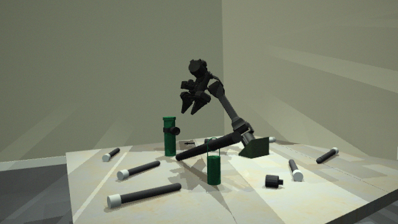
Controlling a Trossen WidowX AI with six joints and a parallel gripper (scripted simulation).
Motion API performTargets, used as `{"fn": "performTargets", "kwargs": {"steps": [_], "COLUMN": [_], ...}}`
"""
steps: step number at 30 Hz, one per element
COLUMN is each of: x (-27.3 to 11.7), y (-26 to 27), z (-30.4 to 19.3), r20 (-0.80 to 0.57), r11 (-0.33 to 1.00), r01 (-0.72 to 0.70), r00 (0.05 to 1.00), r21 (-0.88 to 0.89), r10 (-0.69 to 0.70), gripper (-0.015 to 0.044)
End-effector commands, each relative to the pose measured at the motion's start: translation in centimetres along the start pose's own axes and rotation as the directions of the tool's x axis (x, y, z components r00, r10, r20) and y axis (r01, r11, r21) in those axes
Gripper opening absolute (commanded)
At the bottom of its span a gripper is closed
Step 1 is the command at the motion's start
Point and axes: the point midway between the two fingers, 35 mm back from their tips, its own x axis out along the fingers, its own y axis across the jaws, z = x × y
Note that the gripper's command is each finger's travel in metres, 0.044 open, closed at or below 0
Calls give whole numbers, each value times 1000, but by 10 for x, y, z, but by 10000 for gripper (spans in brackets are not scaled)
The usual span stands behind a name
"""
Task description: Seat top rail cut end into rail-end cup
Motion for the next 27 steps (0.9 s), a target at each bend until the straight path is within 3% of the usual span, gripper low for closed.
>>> {"fn": "performTargets", "kwargs": {"steps": [1, 4, 7, 11, 16, 27], "x": [4, 19, 37, 61, 86, 87], "y": [1, 4, 8, 11, 14, 14], "z": [1, -1, -5, -13, -24, -24], "r20": [-24, -102, -203, -340, -482, -487], "r11": [997, 949, 812, 516, 114, 98], "r01": [1, -32, -120, -293, -480, -486], "r00": [1000, 995, 979, 941, 876, 873], "r21": [-79, -314, -572, -805, -870, -869], "r10": [-2, -1, 1, 4, 9, 9], "gripper": [440, 440, 440, 440, 440, 440]}}
